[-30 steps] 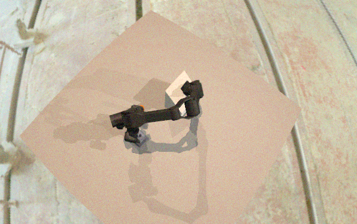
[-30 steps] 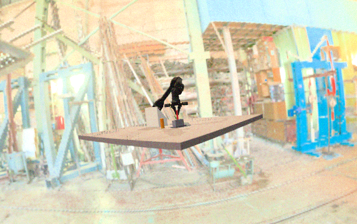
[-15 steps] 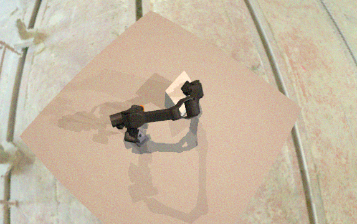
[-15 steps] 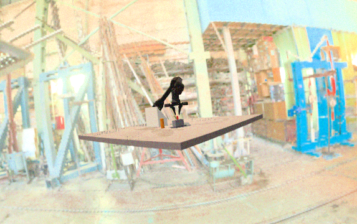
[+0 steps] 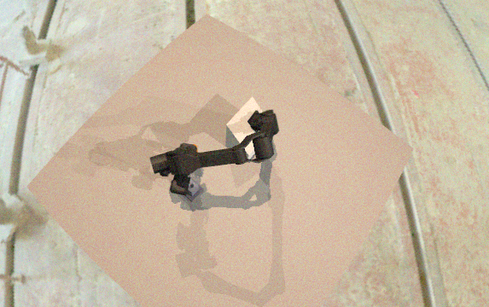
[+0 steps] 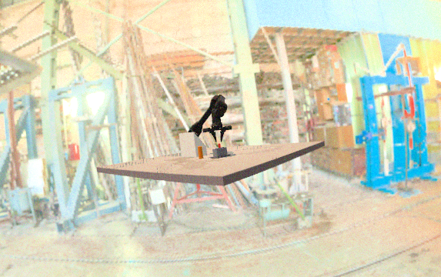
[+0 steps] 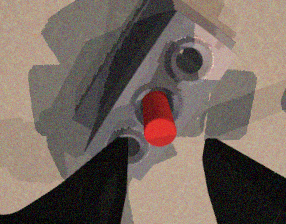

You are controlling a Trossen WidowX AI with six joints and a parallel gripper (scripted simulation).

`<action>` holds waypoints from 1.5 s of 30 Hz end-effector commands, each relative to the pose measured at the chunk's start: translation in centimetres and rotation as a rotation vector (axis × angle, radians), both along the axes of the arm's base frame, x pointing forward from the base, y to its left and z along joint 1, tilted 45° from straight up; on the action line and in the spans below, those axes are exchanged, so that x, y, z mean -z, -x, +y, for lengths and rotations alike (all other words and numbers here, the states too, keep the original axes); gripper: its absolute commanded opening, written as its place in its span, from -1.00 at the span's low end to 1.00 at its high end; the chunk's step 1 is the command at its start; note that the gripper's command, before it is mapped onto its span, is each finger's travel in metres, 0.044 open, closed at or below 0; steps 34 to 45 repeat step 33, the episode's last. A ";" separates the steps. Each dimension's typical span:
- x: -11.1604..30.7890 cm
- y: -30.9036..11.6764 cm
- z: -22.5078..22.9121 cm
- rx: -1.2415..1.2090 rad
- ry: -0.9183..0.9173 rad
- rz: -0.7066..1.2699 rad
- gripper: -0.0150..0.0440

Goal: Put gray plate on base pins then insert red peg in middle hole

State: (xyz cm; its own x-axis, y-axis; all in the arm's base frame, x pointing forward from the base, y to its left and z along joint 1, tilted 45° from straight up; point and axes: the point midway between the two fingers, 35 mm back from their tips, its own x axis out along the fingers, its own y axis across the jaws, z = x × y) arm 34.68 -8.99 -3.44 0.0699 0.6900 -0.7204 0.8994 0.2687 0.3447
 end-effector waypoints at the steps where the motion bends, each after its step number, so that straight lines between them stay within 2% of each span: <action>1: -0.3 0.0 -0.3 0.003 0.002 -0.005 0.02; 45: -0.9 0.6 -0.9 0.003 0.002 -0.005 0.02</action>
